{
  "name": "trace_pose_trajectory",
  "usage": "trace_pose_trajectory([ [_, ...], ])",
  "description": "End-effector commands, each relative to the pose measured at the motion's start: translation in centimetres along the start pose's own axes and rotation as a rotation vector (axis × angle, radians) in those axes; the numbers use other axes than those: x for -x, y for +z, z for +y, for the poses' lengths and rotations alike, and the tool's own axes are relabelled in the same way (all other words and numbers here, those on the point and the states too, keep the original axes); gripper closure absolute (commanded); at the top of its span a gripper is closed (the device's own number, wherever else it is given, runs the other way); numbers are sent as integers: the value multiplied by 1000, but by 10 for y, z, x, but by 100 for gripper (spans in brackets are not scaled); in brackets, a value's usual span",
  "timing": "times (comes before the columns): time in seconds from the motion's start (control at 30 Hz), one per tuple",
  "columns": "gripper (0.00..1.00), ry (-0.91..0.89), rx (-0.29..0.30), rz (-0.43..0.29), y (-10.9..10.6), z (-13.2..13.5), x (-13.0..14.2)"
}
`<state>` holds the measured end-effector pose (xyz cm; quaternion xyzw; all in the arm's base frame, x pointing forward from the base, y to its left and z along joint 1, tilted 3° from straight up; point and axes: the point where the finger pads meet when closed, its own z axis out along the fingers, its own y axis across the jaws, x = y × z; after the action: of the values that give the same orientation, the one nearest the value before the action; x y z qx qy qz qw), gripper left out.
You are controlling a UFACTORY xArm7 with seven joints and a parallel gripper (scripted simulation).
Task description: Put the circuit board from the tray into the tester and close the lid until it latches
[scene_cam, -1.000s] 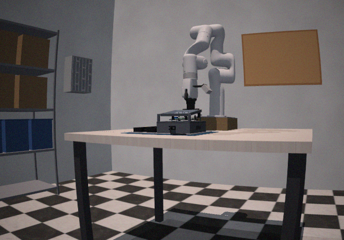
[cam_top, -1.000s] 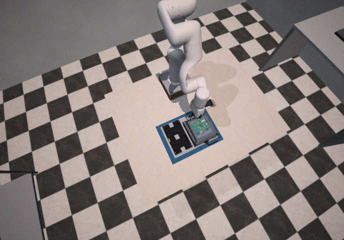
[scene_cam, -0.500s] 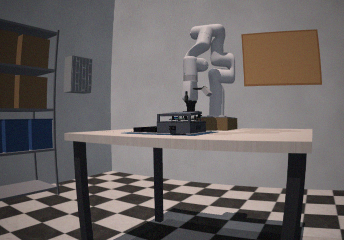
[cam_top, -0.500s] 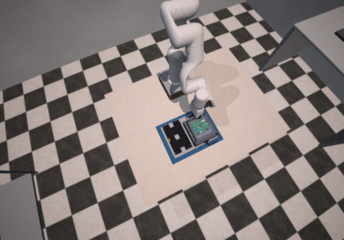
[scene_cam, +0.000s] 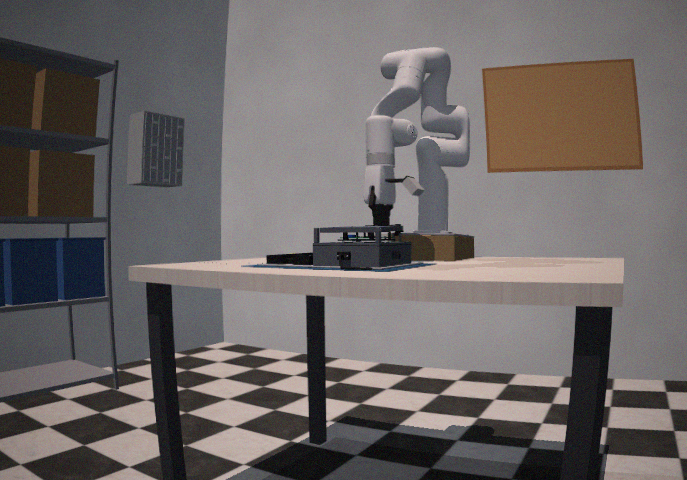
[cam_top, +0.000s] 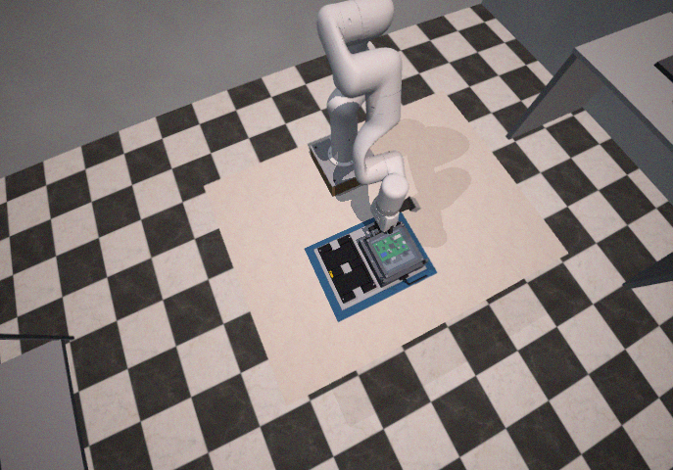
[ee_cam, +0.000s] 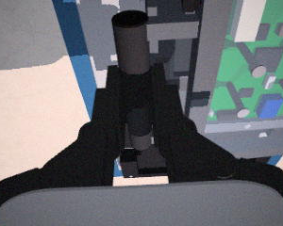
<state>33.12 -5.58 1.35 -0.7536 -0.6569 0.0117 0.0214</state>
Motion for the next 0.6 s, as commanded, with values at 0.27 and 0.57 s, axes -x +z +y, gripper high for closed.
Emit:
trace_pose_trajectory([
  [0.27, 100, 0, 3, 0, 4, 1, 0],
  [0.57, 100, 0, 3, 0, 5, 1, 0],
])
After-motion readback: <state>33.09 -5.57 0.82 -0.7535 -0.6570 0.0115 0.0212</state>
